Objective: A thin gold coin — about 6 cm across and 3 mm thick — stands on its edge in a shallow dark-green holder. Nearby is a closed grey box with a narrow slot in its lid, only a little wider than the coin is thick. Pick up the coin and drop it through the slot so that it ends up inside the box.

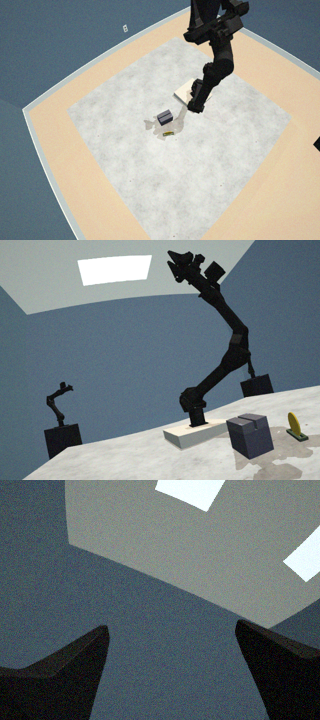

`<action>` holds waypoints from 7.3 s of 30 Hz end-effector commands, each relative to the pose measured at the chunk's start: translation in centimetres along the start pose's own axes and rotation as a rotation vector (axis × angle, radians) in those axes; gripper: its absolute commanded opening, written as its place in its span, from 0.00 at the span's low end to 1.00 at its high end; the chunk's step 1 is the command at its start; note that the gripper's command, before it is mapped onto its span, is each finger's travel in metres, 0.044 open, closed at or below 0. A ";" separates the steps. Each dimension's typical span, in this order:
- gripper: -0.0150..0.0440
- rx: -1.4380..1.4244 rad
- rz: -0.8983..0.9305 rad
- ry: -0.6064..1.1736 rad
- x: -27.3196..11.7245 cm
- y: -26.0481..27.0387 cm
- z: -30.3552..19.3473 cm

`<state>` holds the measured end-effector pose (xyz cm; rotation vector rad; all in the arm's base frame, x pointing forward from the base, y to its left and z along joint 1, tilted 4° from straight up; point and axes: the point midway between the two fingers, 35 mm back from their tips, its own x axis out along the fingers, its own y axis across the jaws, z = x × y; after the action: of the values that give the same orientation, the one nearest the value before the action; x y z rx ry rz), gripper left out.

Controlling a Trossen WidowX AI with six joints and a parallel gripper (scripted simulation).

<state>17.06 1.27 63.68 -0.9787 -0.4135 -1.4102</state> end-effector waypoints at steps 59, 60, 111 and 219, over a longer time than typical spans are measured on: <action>0.53 0.942 1.212 1.746 -14.6 32.0 -21.6; 0.53 0.896 1.244 1.779 -16.2 32.7 -21.1; 0.53 -0.144 1.619 1.913 -48.9 33.6 -18.3; 0.25 -0.280 1.924 1.630 -43.6 31.2 -16.8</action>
<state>33.95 12.69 11.19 0.1227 1.5804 -0.0112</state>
